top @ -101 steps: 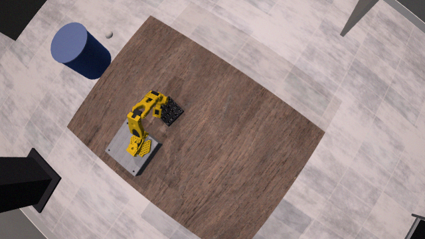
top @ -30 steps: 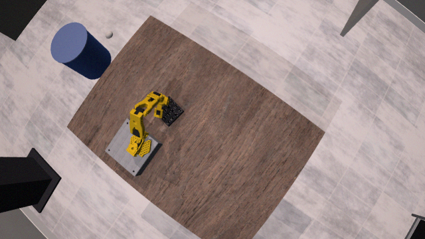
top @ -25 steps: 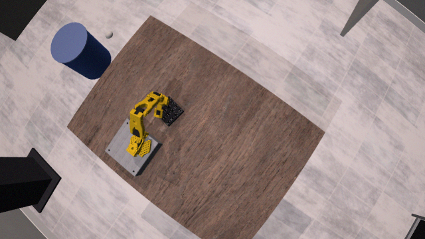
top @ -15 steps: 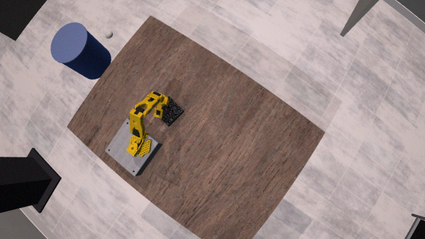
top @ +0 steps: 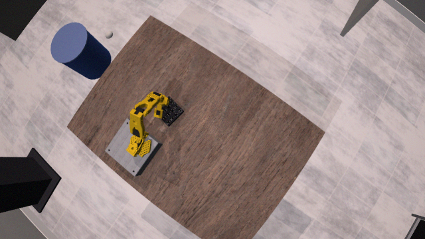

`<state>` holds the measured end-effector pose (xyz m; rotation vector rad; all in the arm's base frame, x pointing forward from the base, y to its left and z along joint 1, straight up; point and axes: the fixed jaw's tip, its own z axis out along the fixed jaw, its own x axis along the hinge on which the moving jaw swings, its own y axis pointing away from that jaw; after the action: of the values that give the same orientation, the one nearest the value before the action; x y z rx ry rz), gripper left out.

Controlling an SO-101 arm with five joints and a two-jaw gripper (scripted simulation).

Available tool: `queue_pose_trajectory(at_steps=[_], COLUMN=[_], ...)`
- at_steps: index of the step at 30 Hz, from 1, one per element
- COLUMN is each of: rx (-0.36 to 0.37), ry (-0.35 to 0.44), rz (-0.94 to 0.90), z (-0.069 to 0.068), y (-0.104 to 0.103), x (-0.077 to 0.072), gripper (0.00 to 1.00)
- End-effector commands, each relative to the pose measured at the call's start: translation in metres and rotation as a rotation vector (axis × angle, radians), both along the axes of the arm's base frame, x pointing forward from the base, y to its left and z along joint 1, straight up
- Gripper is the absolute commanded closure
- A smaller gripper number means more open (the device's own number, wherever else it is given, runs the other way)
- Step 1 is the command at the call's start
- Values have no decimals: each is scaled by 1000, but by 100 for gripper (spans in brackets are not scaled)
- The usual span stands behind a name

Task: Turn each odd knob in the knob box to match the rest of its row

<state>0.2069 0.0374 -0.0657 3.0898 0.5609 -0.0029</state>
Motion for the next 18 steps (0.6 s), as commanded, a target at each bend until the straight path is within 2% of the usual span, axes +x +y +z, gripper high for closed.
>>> queue_pose_trajectory(at_steps=[1, 18], rx=[0, 0], ry=[4, 4], rz=[-6, -6], z=[0, 0], y=[0, 0], x=[-2, -2], gripper=[90, 93])
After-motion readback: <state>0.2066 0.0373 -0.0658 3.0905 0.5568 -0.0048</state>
